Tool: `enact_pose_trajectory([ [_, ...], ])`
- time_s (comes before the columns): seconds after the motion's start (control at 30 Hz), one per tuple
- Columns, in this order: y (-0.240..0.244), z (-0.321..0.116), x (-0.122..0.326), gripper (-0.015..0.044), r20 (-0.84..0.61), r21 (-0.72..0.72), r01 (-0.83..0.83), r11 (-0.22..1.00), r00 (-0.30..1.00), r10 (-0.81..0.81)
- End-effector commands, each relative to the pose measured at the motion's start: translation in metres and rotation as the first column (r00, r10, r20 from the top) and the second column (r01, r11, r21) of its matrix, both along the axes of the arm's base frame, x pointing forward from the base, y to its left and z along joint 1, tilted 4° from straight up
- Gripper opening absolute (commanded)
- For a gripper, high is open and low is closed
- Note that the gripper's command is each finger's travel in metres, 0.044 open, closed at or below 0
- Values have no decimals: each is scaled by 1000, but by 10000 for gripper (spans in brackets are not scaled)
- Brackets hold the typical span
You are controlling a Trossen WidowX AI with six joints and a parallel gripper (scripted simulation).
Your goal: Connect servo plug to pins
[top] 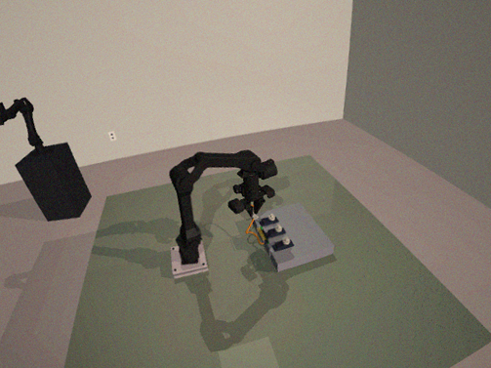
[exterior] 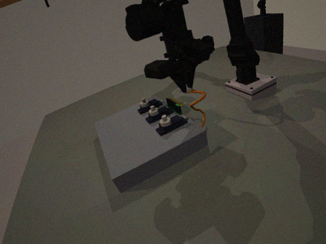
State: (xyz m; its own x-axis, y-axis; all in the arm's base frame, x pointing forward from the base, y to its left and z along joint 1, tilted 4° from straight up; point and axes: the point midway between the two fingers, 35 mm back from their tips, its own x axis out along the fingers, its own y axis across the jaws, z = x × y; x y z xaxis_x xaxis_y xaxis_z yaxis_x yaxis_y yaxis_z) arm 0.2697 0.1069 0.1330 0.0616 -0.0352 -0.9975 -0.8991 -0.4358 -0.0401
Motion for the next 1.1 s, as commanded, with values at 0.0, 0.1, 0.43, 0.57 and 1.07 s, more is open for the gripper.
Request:
enact_pose_trajectory([
  [0.0,-5,0,-5,0,0,-9,-127,992,992,127],
  [0.1,-9,-1,-9,0,-5,-15,-223,975,975,223],
  [0.43,-21,-3,-23,0,-25,-31,-522,852,853,522],
  [0.57,-26,-5,-28,0,-35,-35,-628,777,778,627],
  [1.07,-42,-12,-50,0,-73,-39,-919,392,393,916],
])
